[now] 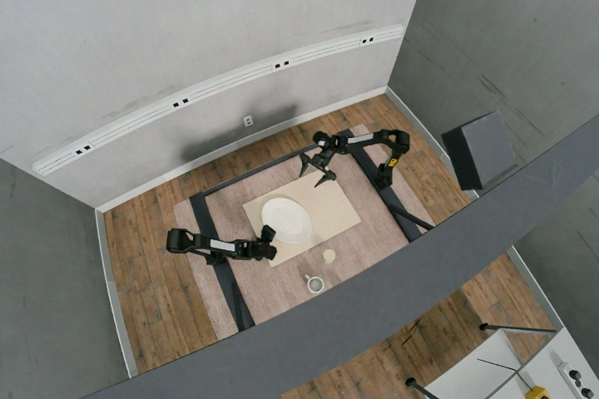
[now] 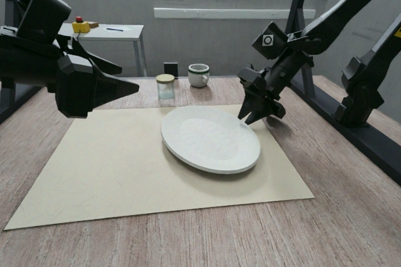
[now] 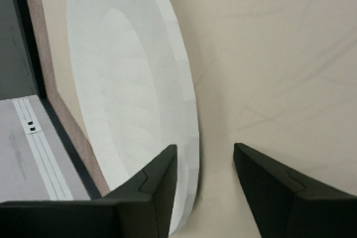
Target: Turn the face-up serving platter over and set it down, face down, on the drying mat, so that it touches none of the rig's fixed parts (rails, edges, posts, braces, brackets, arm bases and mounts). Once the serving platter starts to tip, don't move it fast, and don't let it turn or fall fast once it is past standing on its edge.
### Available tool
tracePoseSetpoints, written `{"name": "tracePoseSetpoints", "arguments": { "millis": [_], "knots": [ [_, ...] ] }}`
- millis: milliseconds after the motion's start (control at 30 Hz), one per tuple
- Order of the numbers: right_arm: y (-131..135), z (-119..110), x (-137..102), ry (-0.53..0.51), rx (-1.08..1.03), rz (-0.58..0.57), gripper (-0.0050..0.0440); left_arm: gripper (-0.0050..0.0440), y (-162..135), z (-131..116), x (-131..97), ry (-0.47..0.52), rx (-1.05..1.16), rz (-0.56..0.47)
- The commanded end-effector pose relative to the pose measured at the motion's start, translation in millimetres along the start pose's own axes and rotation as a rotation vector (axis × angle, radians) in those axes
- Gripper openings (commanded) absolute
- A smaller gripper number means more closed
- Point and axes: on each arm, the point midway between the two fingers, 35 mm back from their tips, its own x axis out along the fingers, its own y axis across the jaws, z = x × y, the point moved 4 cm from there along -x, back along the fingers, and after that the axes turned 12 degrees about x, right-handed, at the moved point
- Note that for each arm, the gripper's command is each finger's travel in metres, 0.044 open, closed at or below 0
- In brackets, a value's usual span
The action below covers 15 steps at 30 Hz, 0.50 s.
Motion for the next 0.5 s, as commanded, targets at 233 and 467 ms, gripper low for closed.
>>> {"name": "tracePoseSetpoints", "arguments": {
  "millis": [233, 467],
  "knots": [
    [0.8, 15.1, -3.3, -0.023, -0.035, -0.006, 0.04, 0.016, 15.1, 1.1, 6.6, -0.008, -0.01, 0.018],
    [0.8, 15.1, -3.3, -0.023, -0.035, -0.006, 0.04, 0.016, 20.6, 0.1, 12.9, -0.01, -0.007, 0.017]
  ]
}}
